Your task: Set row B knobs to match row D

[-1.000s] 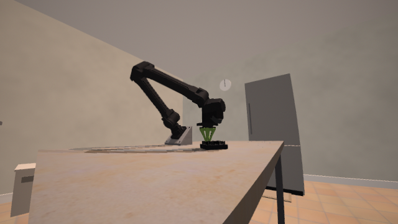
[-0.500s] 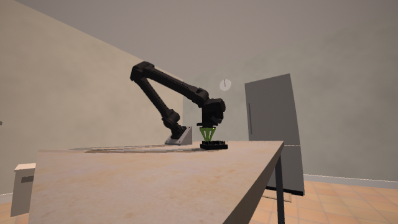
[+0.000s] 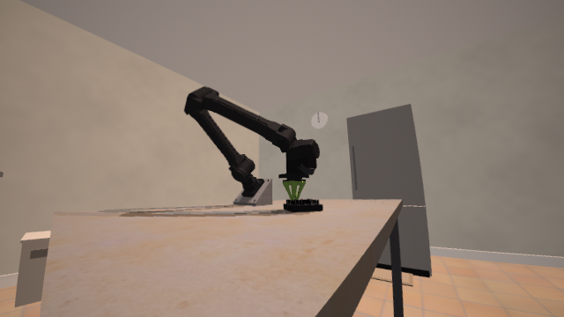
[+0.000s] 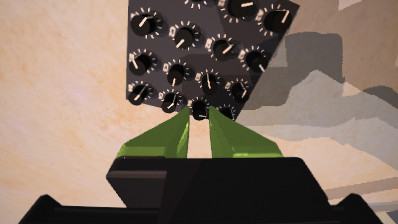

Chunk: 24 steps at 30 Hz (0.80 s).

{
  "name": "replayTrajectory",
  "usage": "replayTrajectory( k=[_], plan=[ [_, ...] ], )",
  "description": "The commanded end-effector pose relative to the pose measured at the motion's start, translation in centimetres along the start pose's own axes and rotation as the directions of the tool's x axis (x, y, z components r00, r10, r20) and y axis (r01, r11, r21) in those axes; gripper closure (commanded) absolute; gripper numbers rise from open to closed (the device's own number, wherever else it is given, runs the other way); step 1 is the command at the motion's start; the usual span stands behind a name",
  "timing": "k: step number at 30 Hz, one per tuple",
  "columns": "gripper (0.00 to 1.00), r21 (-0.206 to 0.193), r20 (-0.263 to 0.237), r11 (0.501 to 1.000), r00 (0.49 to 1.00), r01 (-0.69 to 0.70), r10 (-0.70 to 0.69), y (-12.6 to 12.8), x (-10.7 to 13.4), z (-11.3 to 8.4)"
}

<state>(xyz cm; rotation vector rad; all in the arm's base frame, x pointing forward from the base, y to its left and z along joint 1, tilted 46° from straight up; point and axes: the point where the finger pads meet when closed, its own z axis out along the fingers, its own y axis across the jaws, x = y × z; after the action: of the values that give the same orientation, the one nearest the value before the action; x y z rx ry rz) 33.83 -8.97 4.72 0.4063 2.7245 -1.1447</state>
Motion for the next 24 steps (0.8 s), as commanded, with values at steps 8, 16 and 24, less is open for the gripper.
replayTrajectory(
  k=[8, 16, 24],
  plan=[
    [0.92, 0.003, 0.003, 1.0, 1.0, 0.008, -0.008, 0.2, -0.18, 0.18],
    [0.92, 0.002, 0.003, 1.0, 1.0, 0.007, -0.007, 0.2, -0.18, 0.16],
    [0.92, 0.002, 0.003, 1.0, 1.0, 0.007, -0.007, 0.2, -0.18, 0.16]
  ],
)
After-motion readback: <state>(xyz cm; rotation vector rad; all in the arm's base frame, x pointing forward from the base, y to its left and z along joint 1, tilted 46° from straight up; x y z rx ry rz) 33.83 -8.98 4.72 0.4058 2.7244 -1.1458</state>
